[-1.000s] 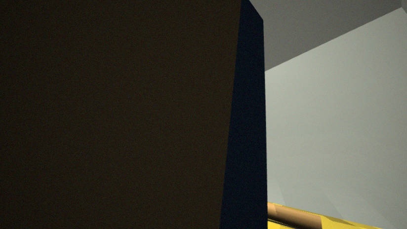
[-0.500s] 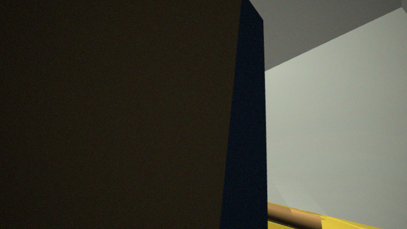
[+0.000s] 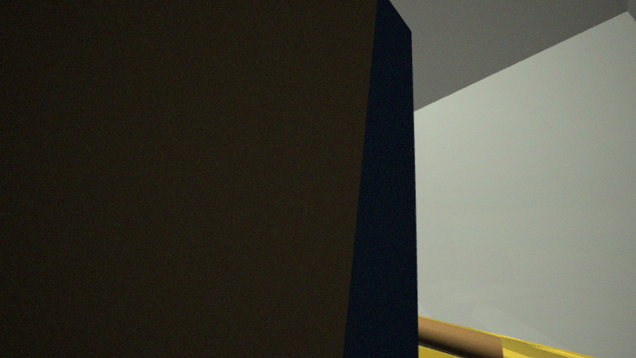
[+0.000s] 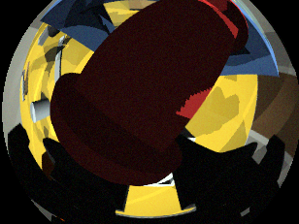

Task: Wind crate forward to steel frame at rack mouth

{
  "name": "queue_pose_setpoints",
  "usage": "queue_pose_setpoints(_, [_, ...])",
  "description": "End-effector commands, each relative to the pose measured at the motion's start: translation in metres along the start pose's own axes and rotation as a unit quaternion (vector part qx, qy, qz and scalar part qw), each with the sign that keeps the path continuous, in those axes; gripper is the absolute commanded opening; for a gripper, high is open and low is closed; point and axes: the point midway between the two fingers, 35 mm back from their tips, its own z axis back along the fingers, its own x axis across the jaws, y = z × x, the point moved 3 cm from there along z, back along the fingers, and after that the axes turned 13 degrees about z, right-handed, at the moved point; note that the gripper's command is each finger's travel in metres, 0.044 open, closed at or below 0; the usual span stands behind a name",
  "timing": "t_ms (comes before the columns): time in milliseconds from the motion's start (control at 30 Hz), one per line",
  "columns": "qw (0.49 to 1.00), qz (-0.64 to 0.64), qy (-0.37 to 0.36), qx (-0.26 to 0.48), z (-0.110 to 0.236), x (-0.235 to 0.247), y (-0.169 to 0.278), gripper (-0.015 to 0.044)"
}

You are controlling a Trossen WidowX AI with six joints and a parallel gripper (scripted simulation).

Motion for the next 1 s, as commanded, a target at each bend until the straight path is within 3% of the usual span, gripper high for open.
queue_pose_setpoints(0, [0.999,0.041,-0.005,0.000,-0.0038,0.0030,0.0005,0.0000])
queue_pose_setpoints(967, [0.999,0.045,-0.006,0.000,-0.0049,0.0035,0.0014,0.0000])
